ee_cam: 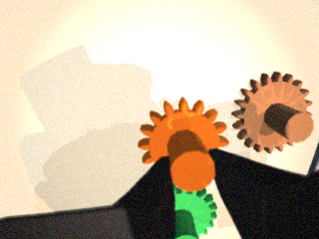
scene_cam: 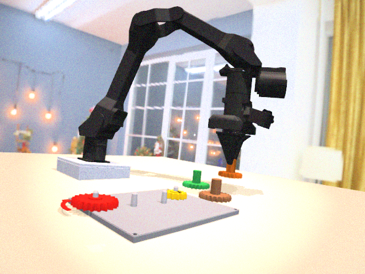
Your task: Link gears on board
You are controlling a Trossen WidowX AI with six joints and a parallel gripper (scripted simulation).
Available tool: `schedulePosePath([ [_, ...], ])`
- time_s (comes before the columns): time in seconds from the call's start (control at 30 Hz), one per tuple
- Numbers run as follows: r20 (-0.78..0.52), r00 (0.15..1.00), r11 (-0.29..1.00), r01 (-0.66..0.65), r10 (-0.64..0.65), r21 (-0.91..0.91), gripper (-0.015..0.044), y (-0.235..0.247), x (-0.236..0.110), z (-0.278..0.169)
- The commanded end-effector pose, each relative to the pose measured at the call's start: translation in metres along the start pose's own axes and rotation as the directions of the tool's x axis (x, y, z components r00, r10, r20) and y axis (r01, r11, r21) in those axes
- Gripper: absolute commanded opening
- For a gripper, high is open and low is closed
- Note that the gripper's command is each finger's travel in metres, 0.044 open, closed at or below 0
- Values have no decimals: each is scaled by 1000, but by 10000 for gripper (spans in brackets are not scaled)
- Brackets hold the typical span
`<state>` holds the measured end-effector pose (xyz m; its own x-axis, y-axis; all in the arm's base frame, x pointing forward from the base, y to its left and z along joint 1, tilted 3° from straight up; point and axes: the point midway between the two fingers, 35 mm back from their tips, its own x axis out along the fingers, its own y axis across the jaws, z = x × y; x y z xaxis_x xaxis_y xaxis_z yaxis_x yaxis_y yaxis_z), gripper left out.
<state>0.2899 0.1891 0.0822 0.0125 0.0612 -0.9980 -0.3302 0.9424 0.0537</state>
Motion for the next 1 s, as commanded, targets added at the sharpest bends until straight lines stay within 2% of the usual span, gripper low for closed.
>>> schedulePosePath([
  [0.0,3,1000,1000,-2,2,-4,0,1,-10,2],
  [0.97,4,1000,1000,-2,2,-4,0,1,-70,5],
])
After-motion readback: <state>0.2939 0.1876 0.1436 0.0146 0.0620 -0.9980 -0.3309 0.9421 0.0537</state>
